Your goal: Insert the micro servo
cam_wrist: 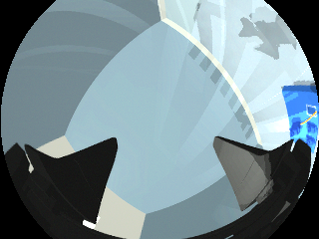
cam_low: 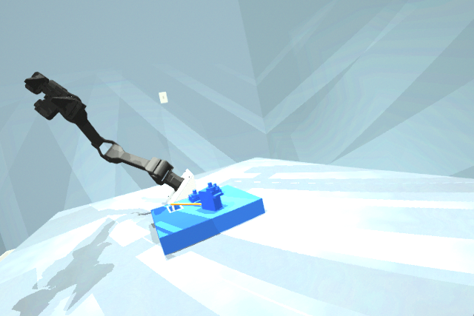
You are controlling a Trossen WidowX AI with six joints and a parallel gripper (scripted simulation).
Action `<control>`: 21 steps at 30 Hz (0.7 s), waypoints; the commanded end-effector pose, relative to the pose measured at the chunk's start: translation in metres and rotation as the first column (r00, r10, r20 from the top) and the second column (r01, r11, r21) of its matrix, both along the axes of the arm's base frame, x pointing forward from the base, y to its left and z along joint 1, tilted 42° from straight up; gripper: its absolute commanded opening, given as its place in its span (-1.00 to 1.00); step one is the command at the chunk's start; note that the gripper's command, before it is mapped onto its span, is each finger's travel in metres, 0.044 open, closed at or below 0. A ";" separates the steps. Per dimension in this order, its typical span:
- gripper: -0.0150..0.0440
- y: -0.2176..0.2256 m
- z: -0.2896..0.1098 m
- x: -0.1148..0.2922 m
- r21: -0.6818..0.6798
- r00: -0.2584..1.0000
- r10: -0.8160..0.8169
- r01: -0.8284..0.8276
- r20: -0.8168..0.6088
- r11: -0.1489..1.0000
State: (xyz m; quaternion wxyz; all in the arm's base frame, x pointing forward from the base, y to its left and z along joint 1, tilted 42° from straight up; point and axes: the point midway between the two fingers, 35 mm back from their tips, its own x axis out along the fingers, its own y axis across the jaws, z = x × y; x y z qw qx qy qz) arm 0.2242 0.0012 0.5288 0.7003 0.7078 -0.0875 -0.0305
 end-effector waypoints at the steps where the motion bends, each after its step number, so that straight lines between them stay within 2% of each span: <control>1: 1.00 0.007 -0.014 0.017 -0.057 0.998 0.005 -0.009 -0.064 0.998; 11: 1.00 0.026 -0.046 0.048 -0.189 0.979 0.019 -0.058 -0.203 0.980; 21: 1.00 0.045 -0.101 0.089 -0.378 0.907 -0.022 -0.153 -0.421 0.913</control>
